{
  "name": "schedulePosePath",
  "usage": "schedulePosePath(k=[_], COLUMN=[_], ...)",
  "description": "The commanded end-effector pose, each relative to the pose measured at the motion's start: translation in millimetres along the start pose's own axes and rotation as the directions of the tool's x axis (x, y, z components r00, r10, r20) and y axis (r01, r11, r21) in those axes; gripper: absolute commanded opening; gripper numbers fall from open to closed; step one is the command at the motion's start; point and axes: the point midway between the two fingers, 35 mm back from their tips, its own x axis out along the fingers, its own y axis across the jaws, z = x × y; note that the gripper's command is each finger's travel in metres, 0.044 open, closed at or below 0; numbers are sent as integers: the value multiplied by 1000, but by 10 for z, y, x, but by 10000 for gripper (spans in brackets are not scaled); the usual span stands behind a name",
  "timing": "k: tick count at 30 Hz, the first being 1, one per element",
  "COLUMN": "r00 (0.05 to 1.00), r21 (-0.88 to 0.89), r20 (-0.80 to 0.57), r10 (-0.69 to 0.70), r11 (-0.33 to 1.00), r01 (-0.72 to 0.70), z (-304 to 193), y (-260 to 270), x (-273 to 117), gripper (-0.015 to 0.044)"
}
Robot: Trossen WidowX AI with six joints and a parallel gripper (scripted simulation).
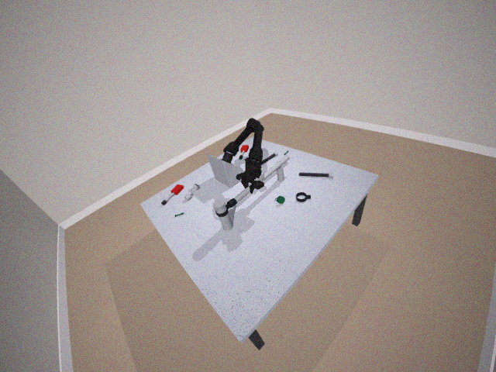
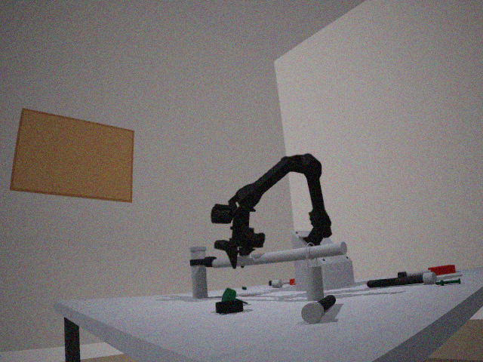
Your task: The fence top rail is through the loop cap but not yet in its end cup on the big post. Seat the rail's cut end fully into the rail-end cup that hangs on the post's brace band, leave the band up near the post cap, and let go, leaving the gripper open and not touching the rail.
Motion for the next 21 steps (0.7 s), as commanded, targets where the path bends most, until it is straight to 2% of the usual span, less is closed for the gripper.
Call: schedulePosePath(k=[1,21], r00=[1000,1000], r21=[0,0], r20=[0,-1], r10=[0,0], r11=[1000,1000], r01=[0,0], z=[0,-75], y=[0,-13], x=[0,-21], gripper=[0,0])
